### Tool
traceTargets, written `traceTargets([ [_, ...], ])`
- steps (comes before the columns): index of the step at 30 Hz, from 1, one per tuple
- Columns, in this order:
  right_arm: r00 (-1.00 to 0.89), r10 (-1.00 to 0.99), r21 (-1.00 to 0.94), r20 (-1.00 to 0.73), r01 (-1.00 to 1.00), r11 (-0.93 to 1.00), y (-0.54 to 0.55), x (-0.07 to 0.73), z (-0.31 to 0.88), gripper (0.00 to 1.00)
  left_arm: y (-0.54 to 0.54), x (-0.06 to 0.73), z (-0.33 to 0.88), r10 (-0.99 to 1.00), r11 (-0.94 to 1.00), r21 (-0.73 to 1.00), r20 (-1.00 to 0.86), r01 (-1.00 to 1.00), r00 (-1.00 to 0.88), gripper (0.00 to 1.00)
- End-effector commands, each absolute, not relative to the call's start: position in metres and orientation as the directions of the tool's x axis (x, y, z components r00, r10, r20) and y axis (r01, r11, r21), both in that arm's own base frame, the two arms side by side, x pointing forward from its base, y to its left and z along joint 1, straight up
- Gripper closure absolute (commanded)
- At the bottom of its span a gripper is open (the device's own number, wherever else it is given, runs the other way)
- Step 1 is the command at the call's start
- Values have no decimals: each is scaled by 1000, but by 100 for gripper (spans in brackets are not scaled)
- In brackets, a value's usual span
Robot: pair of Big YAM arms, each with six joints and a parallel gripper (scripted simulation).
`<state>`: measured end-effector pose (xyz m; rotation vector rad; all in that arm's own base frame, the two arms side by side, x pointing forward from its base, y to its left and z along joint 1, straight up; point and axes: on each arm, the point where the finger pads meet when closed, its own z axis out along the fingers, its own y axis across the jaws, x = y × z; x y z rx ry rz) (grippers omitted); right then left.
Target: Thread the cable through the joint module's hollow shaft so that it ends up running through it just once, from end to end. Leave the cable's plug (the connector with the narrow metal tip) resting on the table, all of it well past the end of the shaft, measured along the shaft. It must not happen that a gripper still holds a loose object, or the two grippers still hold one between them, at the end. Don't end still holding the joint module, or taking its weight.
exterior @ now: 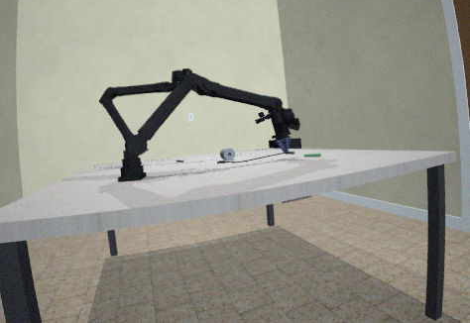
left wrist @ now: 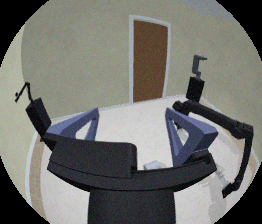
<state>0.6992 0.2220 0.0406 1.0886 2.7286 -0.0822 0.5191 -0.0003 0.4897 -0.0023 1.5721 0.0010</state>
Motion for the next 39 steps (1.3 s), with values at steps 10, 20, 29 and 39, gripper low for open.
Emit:
traceTargets([
  [10,-702,676,68,-224,681,730,218,715,80,100,3,519,532,5,1000,5,-998,-9,68,4],
  [20,-697,676,104,-240,674,732,219,715,117,100,3,519,532,5,1000,5,-998,-9,68,4],
  [29,-786,578,50,-217,583,811,242,691,96,100,3,519,532,5,1000,5,-998,-9,68,4],
  [39,-901,380,30,-208,382,924,256,680,94,100,3,519,532,5,1000,5,-998,-9,68,4],
])
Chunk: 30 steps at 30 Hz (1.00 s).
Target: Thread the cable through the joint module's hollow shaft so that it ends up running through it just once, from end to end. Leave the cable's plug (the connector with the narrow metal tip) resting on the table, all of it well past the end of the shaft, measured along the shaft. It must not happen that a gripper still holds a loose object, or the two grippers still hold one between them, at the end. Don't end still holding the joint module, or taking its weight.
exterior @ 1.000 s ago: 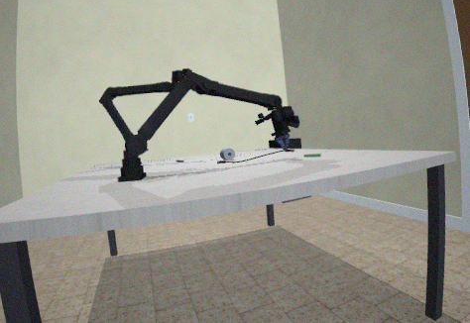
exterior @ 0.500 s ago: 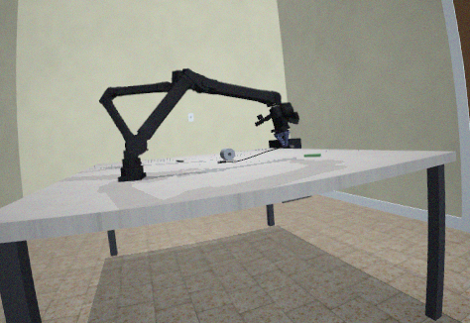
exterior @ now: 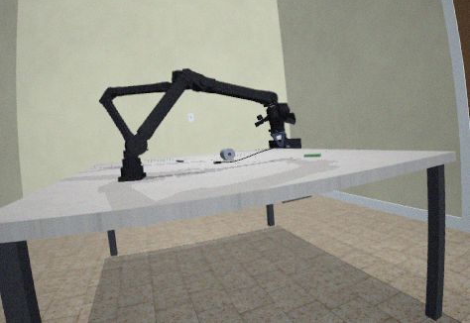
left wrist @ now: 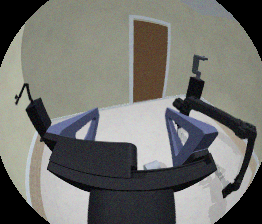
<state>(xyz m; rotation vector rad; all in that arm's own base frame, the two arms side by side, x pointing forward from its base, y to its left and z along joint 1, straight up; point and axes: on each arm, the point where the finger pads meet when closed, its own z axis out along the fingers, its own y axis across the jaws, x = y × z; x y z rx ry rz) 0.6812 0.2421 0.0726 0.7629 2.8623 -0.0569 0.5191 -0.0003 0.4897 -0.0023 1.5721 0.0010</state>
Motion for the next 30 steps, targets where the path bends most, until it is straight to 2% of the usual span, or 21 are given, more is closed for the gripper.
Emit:
traceTargets([
  [1,-912,354,29,-206,356,934,259,678,94,100,3,519,532,5,1000,5,-998,-9,68,4],
  [15,-984,46,6,-173,46,999,286,651,86,100,3,519,532,5,1000,5,-998,-9,68,4],
  [25,-964,-222,0,-146,-225,974,309,626,78,100,3,519,532,5,1000,5,-998,-9,68,4],
  [30,-950,-276,1,-147,-279,960,302,626,80,100,3,519,532,5,1000,5,-998,-9,68,4],
])
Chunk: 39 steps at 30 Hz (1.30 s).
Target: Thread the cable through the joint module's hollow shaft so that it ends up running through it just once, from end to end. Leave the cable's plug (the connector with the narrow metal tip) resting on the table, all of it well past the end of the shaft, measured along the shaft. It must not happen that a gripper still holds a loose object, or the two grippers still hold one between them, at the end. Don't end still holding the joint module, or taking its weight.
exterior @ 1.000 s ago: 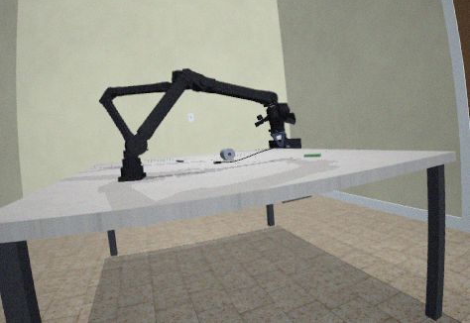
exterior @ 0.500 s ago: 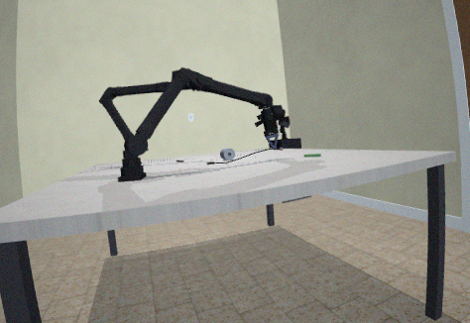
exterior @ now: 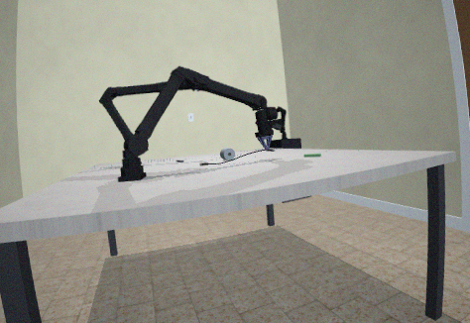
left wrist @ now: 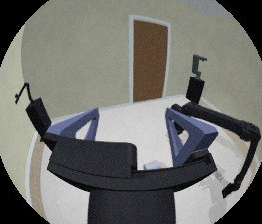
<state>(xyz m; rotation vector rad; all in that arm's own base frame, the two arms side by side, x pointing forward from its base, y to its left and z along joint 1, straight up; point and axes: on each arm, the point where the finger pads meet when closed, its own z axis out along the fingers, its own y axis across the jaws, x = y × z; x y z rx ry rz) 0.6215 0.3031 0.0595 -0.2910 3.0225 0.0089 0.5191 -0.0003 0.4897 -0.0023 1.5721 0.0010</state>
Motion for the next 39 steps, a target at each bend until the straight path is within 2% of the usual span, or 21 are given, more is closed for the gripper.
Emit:
traceTargets([
  [1,-937,-317,2,-145,-321,947,315,618,80,100,3,519,532,5,1000,5,-998,-9,68,4],
  [12,-801,-584,9,-131,-590,808,339,588,73,100,3,519,532,5,1000,5,-998,-9,68,4],
  [16,-790,-599,10,-130,-605,796,324,594,71,100,3,519,532,5,1000,5,-998,-9,68,4],
  [27,-556,-820,21,-137,-829,558,361,553,68,100,3,519,532,5,1000,5,-998,-9,68,4],
  [33,-496,-857,24,-140,-867,498,350,554,64,100,3,519,532,5,1000,5,-998,-9,68,4],
  [39,-322,-935,28,-151,-947,321,375,526,62,100,3,519,532,5,1000,5,-998,-9,68,4],
])
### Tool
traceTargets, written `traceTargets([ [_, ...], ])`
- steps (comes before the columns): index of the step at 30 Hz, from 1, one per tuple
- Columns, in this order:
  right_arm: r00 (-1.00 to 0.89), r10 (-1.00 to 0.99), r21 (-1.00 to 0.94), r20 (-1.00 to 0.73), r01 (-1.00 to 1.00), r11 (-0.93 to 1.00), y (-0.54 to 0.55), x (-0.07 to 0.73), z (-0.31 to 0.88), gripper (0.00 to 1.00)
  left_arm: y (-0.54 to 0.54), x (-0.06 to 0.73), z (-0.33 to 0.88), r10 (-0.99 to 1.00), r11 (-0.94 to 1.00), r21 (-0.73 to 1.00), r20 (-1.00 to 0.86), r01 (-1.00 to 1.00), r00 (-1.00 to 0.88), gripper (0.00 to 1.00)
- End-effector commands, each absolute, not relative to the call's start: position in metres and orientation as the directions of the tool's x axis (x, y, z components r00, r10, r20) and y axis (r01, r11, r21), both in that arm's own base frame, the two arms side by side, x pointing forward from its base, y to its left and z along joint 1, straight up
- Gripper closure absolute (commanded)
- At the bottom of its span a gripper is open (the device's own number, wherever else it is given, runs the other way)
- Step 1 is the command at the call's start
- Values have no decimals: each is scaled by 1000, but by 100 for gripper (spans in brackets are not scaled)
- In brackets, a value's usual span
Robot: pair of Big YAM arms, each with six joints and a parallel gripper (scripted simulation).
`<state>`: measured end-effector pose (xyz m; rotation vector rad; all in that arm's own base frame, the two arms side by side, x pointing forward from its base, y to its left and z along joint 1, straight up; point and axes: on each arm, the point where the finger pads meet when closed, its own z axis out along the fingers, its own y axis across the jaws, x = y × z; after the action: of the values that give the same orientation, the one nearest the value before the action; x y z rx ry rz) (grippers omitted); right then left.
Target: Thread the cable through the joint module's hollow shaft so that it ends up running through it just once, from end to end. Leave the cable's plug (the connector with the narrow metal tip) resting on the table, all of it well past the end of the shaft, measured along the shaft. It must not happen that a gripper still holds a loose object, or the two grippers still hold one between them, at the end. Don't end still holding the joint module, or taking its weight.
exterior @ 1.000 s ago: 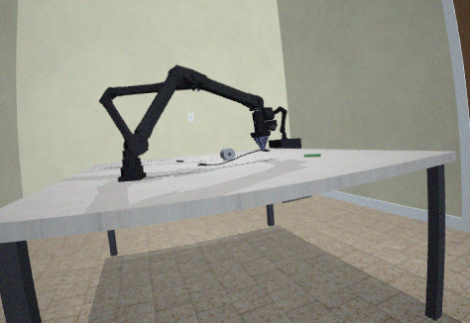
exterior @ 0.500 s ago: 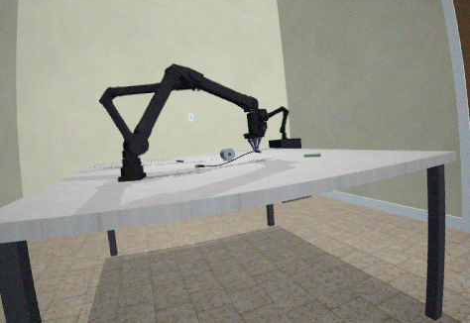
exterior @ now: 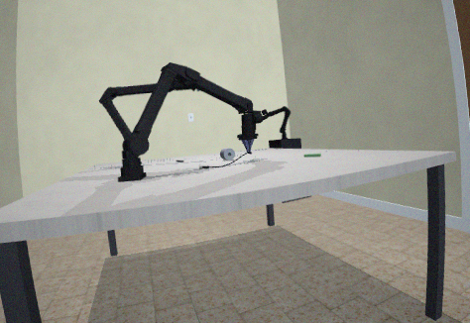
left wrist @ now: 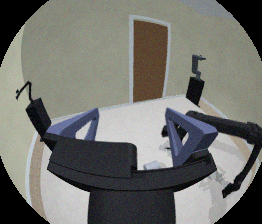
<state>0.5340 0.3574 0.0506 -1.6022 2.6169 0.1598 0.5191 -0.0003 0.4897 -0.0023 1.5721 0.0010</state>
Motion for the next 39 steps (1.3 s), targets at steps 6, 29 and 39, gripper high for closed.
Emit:
traceTargets([
  [6,-168,-971,22,-169,-986,166,383,509,63,100,3,519,532,5,1000,5,-998,-9,68,4],
  [29,245,-945,9,-217,-967,-253,386,471,48,100,3,519,532,5,1000,5,-998,-9,68,4],
  [39,218,-951,20,-218,-973,-228,414,465,54,100,3,519,532,5,1000,5,-998,-9,68,4],
])
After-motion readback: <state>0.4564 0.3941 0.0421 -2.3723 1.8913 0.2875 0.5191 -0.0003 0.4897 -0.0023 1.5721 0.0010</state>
